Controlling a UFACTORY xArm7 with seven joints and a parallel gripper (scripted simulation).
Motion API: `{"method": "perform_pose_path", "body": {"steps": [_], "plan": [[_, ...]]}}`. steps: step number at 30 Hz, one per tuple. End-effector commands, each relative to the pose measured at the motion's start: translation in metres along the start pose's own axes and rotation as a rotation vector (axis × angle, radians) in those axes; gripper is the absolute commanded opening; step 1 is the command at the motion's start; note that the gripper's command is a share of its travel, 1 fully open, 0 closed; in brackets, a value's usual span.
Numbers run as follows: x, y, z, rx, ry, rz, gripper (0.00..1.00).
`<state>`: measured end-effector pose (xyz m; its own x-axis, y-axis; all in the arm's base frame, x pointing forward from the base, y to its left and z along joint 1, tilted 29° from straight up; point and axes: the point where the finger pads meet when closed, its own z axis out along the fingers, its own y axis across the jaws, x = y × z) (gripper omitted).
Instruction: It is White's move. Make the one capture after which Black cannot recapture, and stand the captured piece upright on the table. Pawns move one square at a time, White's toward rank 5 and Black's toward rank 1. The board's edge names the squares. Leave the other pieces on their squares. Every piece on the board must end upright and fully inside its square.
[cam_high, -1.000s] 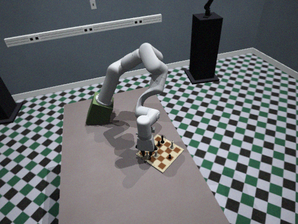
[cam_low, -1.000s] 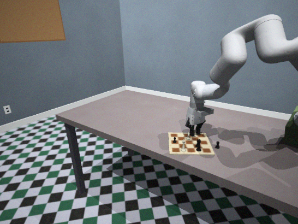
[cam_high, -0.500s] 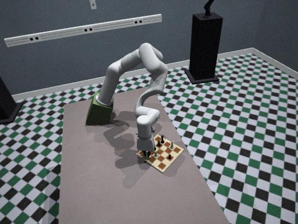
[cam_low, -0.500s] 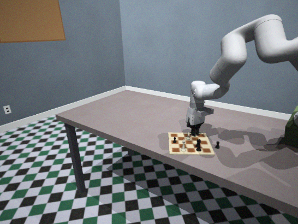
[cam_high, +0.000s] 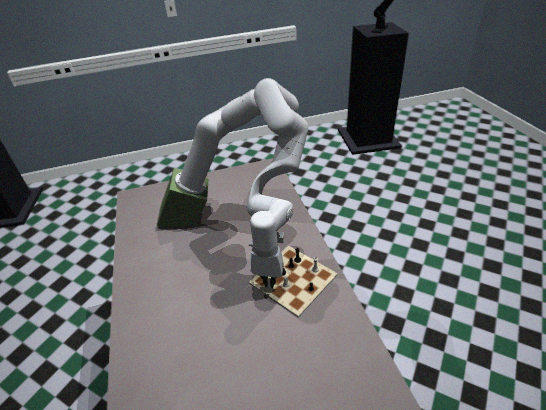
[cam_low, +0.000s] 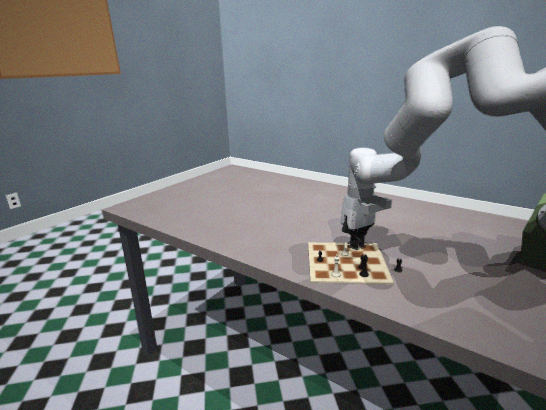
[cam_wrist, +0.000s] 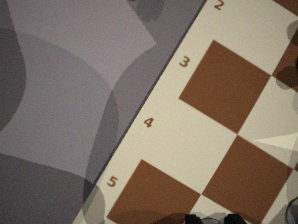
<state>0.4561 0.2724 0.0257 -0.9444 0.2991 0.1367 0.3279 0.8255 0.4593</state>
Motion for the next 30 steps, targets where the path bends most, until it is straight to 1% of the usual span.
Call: {"method": "perform_pose_path", "body": {"steps": [1, 12, 15, 19, 25, 27, 30], "plan": [[-0.002, 0.001, -0.002, -0.002, -0.004, 0.001, 0.00], [-0.002, 0.001, -0.002, -0.002, -0.004, 0.001, 0.00], [-0.002, 0.001, -0.006, -0.002, -0.004, 0.001, 0.00], [-0.002, 0.001, -0.025, -0.002, -0.004, 0.001, 0.00], [-0.001, 0.000, -0.069, -0.002, -0.004, 0.001, 0.00], [-0.001, 0.000, -0.069, -0.002, -0.004, 0.001, 0.00], [-0.001, 0.000, -0.088, -0.002, -0.004, 0.001, 0.00]]}}
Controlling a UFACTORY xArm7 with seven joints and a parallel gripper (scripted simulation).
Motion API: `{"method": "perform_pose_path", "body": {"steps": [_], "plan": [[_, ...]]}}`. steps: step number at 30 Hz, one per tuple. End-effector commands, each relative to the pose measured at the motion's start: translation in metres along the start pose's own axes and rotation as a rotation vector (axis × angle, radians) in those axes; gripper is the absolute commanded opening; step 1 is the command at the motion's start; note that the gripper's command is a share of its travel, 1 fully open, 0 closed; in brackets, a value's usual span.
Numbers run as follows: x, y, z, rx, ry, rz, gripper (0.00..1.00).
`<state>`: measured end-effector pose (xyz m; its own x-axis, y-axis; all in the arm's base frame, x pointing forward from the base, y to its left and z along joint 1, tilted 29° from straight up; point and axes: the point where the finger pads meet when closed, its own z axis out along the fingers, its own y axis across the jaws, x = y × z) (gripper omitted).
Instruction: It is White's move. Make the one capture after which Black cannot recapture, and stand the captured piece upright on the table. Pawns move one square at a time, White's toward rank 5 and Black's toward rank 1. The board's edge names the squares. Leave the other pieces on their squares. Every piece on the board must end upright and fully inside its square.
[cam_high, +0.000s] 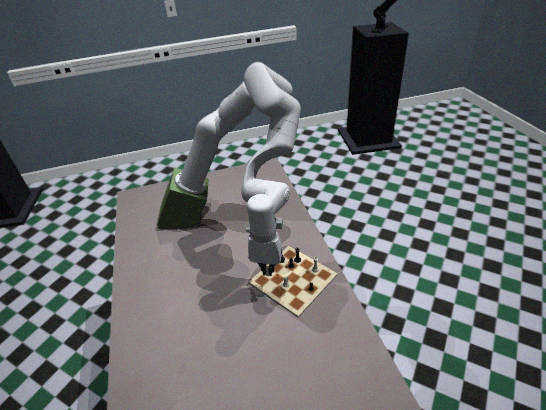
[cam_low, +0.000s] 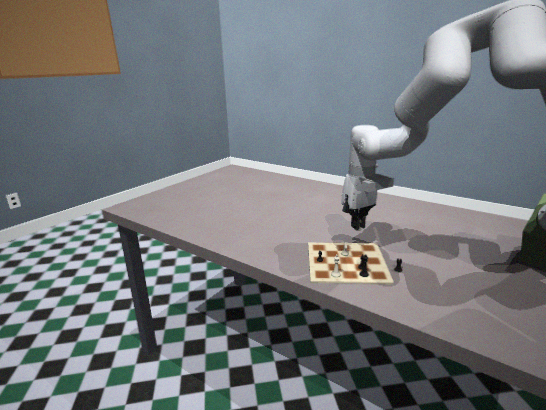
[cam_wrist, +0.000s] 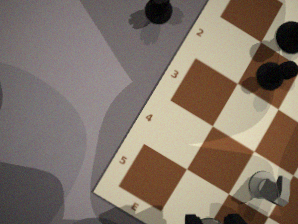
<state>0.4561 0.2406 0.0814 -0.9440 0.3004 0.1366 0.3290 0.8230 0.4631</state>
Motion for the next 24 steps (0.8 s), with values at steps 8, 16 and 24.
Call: {"method": "perform_pose_path", "body": {"steps": [8, 16, 24], "plan": [[0.001, 0.001, -0.038, 0.002, -0.003, 0.000, 0.00], [0.001, 0.002, -0.038, 0.002, -0.003, 0.003, 0.00], [0.055, 0.037, -0.038, -0.001, -0.001, 0.421, 0.00]]}}
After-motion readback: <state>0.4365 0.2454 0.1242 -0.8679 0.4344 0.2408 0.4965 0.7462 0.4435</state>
